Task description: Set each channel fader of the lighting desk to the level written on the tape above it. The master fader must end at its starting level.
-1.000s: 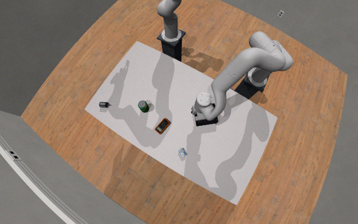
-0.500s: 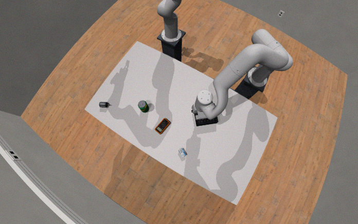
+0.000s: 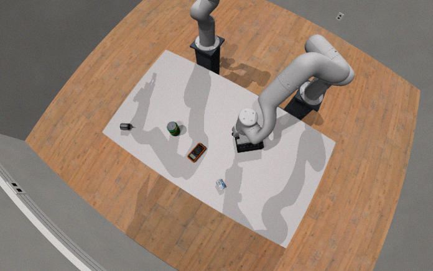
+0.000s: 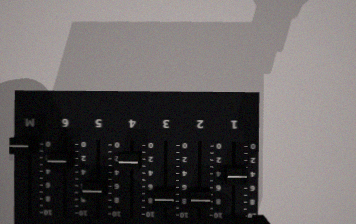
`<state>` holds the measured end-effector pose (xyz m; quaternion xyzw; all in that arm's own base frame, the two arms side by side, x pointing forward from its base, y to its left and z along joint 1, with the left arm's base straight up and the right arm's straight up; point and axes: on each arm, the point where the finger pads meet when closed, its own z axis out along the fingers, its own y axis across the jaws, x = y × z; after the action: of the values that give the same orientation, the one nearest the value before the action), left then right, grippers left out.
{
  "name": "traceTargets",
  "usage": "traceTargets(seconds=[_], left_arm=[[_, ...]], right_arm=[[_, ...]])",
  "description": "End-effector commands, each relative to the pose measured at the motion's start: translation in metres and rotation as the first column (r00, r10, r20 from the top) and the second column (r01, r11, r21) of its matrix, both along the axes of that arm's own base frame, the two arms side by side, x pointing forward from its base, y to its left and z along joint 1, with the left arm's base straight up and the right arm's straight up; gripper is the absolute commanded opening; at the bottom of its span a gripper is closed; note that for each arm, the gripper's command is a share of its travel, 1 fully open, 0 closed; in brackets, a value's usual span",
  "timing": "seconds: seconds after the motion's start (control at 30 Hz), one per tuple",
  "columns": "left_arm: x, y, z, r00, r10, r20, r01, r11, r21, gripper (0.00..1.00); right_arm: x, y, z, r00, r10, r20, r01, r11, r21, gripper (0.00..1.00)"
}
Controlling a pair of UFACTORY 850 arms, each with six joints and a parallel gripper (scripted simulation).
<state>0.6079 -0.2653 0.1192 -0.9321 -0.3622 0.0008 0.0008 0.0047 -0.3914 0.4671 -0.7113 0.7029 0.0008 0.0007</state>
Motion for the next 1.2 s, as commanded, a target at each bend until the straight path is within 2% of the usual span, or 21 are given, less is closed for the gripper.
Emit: traceTargets(seconds=[0.0,0.13,1.17], left_arm=[[-0.009,0.002,0.000,1.000,0.000,0.002,0.000,1.000,-0.001,0.00],[-0.024,0.007,-0.003,1.000,0.000,0.002,0.000,1.000,-0.001,0.00],[-0.024,0.007,-0.003,1.000,0.000,0.002,0.000,1.000,-0.001,0.00]], right_arm=[[0.000,0.000,0.001,1.000,0.000,0.000,0.000,1.000,-0.002,1.00],[0.000,0.000,0.001,1.000,0.000,0.000,0.000,1.000,-0.002,1.00],[0.000,0.000,0.001,1.000,0.000,0.000,0.000,1.000,-0.002,1.00]])
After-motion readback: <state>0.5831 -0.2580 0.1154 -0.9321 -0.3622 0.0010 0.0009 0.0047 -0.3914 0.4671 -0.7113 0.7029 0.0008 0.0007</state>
